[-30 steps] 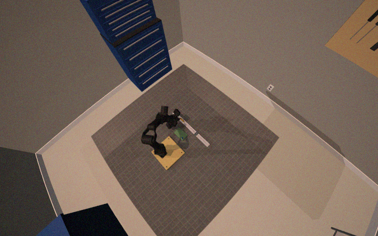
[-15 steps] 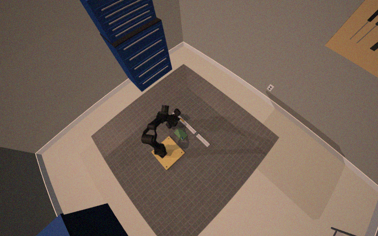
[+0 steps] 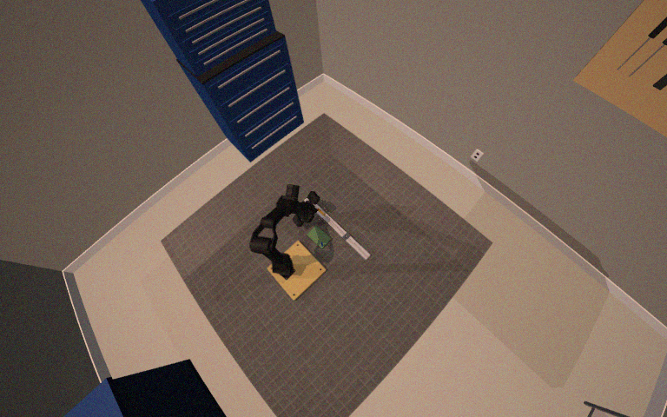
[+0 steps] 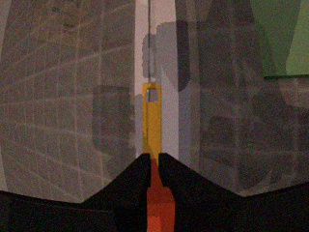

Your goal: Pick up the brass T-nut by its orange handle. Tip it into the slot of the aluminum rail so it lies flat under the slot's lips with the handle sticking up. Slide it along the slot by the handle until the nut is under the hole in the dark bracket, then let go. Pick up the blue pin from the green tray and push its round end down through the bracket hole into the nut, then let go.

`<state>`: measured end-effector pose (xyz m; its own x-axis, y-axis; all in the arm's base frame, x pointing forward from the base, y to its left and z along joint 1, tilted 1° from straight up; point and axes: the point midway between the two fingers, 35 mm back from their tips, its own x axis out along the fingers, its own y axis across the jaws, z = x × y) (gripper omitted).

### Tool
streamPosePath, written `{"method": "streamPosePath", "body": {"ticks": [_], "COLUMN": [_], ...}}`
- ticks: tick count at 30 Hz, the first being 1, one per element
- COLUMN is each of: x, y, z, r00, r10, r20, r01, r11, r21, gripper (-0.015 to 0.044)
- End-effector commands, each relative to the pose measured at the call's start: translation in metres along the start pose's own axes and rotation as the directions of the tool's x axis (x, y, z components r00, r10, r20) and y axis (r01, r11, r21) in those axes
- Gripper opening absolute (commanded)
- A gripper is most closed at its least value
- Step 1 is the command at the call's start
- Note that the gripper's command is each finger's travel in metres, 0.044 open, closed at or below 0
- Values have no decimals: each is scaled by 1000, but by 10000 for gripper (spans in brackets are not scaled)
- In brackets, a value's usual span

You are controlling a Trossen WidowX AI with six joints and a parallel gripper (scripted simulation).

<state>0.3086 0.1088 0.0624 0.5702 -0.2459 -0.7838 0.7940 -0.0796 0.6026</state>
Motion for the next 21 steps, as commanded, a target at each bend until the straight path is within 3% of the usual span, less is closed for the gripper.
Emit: {"method": "streamPosePath", "body": {"ticks": [1, 21], "x": [1, 2], "y": [-1, 1], "z": [0, 0], "r00": [1000, 998], "r10": [-16, -67], "r20": [1, 2], "r01": [16, 67], "r11": [1000, 998], "r21": [-10, -22], "gripper": [-150, -150]}}
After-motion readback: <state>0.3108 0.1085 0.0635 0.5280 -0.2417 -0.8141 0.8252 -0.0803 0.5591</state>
